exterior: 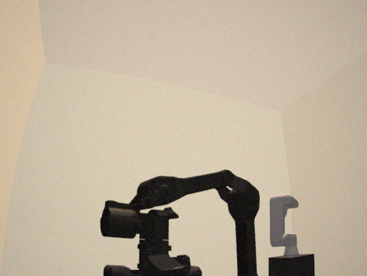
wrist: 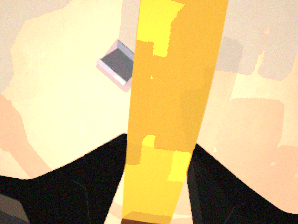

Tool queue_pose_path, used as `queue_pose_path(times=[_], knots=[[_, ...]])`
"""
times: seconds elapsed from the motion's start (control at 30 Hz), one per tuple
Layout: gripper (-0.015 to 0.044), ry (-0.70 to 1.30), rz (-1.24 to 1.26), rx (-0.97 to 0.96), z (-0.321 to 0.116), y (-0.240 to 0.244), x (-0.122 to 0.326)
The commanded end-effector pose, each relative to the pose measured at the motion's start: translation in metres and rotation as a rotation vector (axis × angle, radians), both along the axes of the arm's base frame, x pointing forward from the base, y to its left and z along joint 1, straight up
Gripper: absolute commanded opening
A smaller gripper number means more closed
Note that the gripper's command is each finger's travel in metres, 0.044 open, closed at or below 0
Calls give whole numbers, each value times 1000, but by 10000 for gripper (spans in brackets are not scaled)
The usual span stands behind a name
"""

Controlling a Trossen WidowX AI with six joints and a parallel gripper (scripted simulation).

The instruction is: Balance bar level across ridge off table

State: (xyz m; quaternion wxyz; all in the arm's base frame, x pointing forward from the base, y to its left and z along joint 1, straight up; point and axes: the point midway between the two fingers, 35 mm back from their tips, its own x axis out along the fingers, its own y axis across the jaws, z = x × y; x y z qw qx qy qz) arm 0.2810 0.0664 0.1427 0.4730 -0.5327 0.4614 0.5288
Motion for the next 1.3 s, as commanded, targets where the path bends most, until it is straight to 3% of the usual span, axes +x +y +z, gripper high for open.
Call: queue_pose_path(times=[0.0,0.43,1.27], knots=[[0,-8,-101,0,1,9,-9],[0,-1,-553,11,-4,46,-40],[0,-1,-600,12,-40,48,-35]])
